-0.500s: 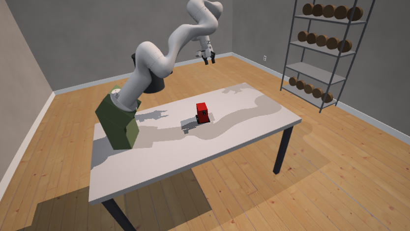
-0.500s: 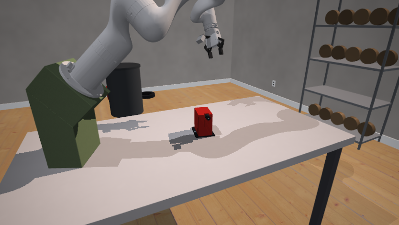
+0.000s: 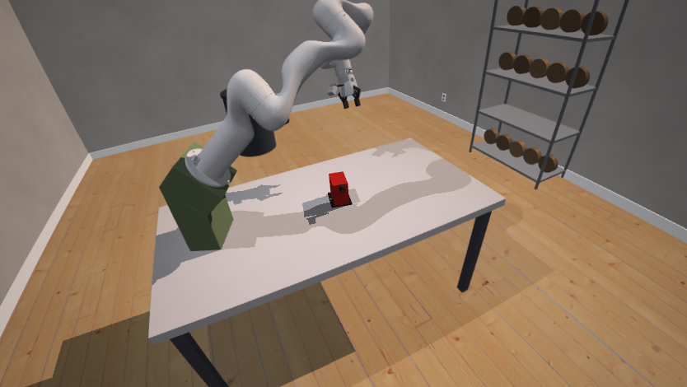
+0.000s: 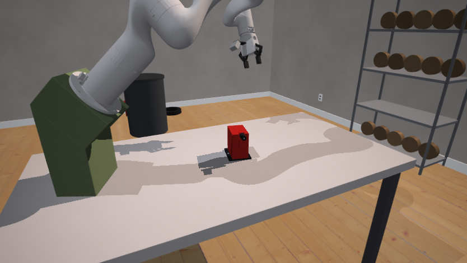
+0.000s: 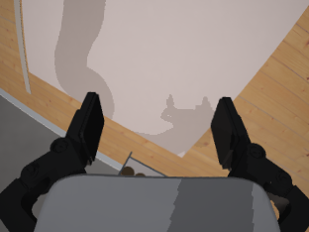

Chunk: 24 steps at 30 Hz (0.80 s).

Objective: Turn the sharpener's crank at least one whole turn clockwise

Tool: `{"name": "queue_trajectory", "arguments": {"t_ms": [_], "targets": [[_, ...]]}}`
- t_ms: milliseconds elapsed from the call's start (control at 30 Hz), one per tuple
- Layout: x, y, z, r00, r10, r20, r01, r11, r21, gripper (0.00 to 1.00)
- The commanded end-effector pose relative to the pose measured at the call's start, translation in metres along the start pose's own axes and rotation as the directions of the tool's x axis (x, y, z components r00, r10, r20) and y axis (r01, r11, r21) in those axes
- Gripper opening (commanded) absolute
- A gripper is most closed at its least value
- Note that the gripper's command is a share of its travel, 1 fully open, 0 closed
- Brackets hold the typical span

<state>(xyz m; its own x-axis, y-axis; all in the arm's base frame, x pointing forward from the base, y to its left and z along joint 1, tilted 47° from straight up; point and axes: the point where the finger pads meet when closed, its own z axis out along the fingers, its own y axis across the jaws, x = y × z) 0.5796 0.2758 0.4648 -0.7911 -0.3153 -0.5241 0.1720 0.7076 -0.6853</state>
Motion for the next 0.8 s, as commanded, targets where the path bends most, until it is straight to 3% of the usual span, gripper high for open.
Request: {"name": "queue_trajectory", "arguments": {"t_ms": [0, 133, 233, 533, 600, 633, 767], "targets": [[-0.001, 0.0, -0.001, 1.0, 0.001, 0.001, -0.001, 1.0, -0.001, 1.0], [-0.002, -0.005, 0.005, 1.0, -0.006, 0.008, 0.006, 1.0, 0.001, 1.0], [-0.005, -0.028, 0.037, 0.998, -0.046, 0.045, 0.046, 0.999, 0.009, 1.0], [-0.002, -0.068, 0.088, 0.986, -0.133, 0.102, 0.131, 0.991, 0.023, 1.0], [-0.002, -0.068, 0.088, 0.986, -0.133, 0.102, 0.131, 0.991, 0.023, 1.0], [0.001, -0.082, 0.105, 0.979, -0.167, 0.12, 0.165, 0.986, 0.028, 1.0], [0.008, -0.098, 0.125, 0.968, -0.211, 0.139, 0.209, 0.977, 0.033, 1.0]]}}
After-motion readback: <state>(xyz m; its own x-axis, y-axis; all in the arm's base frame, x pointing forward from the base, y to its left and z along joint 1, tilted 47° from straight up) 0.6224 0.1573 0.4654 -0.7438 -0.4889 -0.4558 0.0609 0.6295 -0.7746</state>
